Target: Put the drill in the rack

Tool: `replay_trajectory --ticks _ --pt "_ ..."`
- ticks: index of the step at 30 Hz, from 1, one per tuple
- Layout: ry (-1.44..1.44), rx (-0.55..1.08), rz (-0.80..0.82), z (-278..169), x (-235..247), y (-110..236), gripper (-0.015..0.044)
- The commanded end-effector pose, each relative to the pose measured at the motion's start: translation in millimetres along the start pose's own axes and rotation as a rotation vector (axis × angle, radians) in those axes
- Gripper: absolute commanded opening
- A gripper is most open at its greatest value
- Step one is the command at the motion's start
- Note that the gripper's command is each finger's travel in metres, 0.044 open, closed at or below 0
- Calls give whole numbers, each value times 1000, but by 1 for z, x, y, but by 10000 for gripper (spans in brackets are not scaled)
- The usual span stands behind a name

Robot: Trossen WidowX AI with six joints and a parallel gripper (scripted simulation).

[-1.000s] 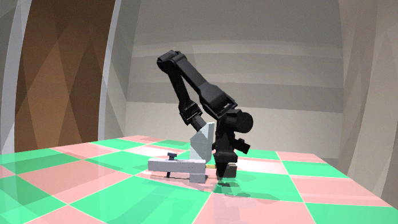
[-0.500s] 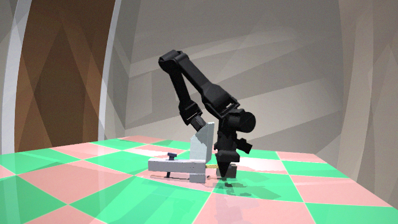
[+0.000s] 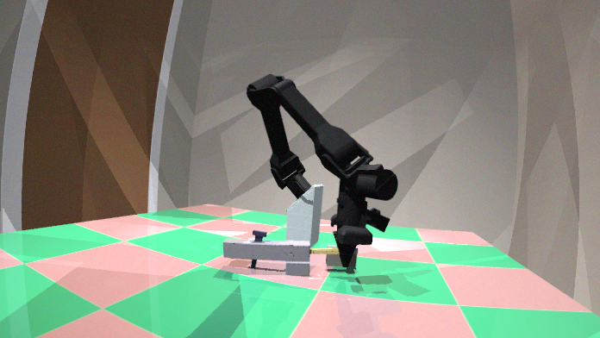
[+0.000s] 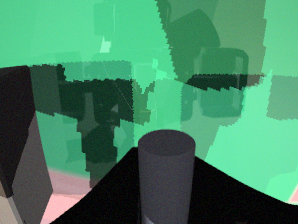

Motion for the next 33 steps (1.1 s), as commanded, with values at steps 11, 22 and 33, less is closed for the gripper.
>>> replay_trajectory --ticks 11,22,33 --pt "-1 -3 0 22 0 2 0" --pt "-1 -5 0 36 0 3 0" --pt "-1 -5 0 41 1 8 0"
Point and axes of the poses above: the point midway between the two fingers, 35 mm back from their tips, its own y axis back along the fingers, its own x axis across the jaws, z = x × y, the point moved 5 cm from there along y, back along the fingers, and after that the axes turned 2 degrees about -y, right-handed, at the moved point
